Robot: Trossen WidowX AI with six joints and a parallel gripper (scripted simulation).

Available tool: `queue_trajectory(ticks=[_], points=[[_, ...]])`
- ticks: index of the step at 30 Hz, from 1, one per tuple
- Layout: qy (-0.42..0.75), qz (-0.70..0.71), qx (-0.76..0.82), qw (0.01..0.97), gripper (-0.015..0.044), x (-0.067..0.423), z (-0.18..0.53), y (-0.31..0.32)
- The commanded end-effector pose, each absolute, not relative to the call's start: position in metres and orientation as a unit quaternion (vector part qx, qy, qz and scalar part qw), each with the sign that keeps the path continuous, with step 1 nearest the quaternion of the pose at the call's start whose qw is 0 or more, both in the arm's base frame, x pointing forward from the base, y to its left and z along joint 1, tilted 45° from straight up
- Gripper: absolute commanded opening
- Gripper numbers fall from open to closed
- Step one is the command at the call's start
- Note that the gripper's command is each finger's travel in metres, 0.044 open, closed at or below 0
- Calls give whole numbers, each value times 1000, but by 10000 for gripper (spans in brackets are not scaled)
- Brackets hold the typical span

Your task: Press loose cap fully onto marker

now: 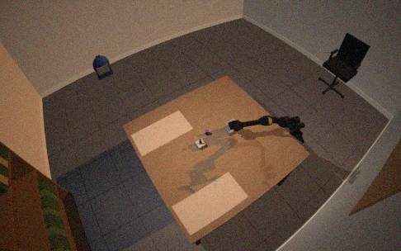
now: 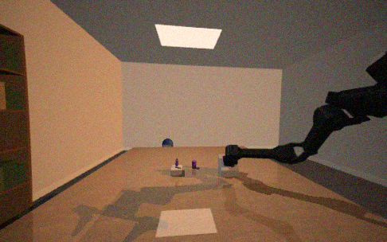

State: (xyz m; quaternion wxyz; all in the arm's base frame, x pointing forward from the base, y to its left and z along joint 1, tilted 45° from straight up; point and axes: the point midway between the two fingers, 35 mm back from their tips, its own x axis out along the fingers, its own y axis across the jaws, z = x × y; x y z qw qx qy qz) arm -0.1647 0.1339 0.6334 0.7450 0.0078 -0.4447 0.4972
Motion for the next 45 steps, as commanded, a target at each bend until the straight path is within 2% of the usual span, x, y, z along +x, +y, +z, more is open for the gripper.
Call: queue_trajectory(ticks=[1,6,20,24,30,35,40,45], points=[[-442,497,13,747,374,-162,634,133],[-394,457,73,794,253,-84,644,117],[-255,286,11,924,253,143,605,70],[-215,263,55,939,253,189,588,56],[-141,213,14,967,253,252,545,32],[-42,166,24,985,253,309,483,5],[25,145,-13,989,253,339,438,-15],[134,111,-26,984,253,366,364,-49]])
